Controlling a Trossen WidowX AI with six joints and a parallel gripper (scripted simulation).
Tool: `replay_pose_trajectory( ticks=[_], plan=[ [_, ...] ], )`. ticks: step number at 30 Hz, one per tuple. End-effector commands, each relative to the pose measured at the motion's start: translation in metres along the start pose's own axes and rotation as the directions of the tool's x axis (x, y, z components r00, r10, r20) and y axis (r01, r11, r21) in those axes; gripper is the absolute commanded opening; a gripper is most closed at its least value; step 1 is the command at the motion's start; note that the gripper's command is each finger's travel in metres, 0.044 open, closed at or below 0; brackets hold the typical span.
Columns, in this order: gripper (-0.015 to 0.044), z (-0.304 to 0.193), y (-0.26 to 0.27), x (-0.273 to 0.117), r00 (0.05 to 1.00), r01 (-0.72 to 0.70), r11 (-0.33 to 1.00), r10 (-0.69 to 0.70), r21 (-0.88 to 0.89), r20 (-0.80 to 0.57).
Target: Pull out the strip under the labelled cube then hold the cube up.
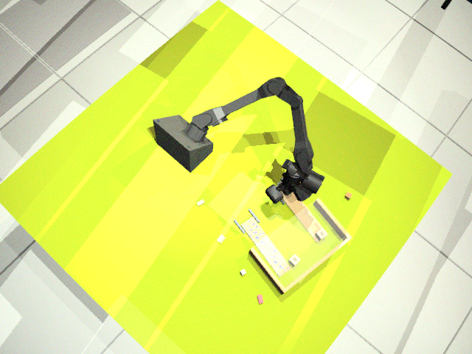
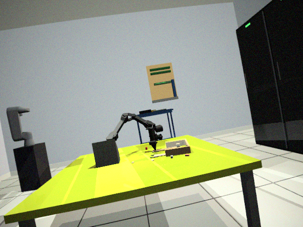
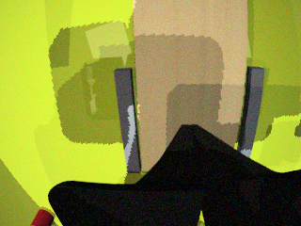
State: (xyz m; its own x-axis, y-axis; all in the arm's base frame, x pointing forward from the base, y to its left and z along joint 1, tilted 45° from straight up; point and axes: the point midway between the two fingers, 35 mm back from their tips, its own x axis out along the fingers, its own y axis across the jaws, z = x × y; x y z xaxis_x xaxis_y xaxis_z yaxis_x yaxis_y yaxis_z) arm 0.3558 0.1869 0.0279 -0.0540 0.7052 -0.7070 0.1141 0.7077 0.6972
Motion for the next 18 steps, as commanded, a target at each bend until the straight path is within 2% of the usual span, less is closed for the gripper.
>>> replay_pose_trajectory(
  ticks=[1, 18],
  plan=[
    [0.0000, -0.012, 0.000, 0.005, 1.000, 0.005, 1.000, -0.005, 0.003, -0.019],
    [0.0000, -0.038, -0.001, 0.006, 1.000, 0.005, 1.000, -0.005, 0.004, -0.020]
  ],
)
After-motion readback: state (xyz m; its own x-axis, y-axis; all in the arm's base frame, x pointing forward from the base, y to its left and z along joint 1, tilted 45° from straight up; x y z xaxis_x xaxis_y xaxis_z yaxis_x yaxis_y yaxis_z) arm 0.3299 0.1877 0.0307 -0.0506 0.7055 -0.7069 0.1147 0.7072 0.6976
